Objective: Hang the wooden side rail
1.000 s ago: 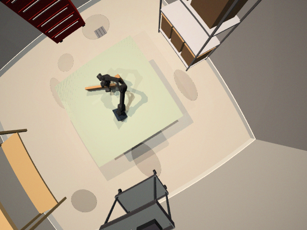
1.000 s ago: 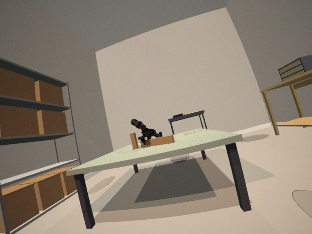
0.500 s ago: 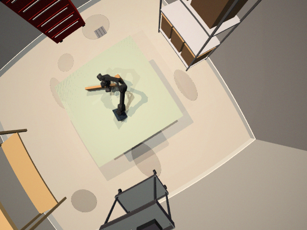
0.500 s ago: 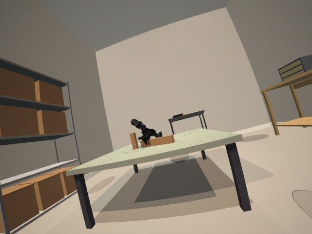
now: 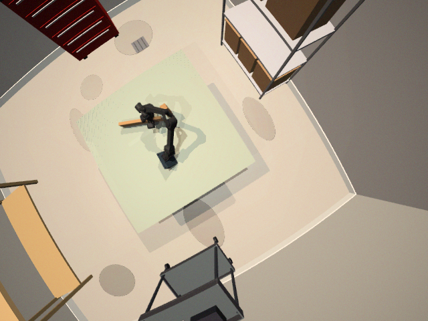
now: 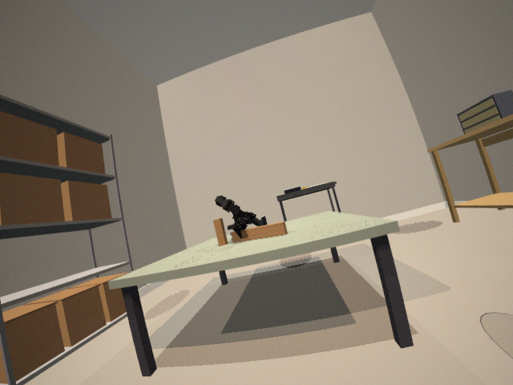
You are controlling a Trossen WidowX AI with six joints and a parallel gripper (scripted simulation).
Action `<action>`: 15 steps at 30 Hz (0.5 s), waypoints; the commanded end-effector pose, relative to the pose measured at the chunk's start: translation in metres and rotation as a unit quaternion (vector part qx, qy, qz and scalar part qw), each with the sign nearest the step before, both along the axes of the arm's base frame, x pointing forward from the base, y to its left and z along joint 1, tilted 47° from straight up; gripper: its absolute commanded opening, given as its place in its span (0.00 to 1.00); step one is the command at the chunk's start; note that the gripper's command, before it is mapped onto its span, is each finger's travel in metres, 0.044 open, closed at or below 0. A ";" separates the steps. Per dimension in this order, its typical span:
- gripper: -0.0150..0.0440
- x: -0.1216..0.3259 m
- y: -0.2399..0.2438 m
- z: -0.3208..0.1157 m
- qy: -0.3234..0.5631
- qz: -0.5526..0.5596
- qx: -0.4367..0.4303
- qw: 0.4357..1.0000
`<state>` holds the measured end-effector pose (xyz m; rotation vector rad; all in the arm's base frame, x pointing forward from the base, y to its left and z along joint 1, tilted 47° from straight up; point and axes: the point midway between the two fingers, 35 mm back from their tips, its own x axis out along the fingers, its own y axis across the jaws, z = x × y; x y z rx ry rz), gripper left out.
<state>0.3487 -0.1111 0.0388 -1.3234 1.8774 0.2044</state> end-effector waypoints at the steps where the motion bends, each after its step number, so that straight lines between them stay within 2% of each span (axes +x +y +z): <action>1: 0.25 -0.001 0.001 -0.001 0.024 0.020 0.002 1.000; 15: 0.25 -0.001 0.003 -0.003 0.068 0.062 0.009 0.996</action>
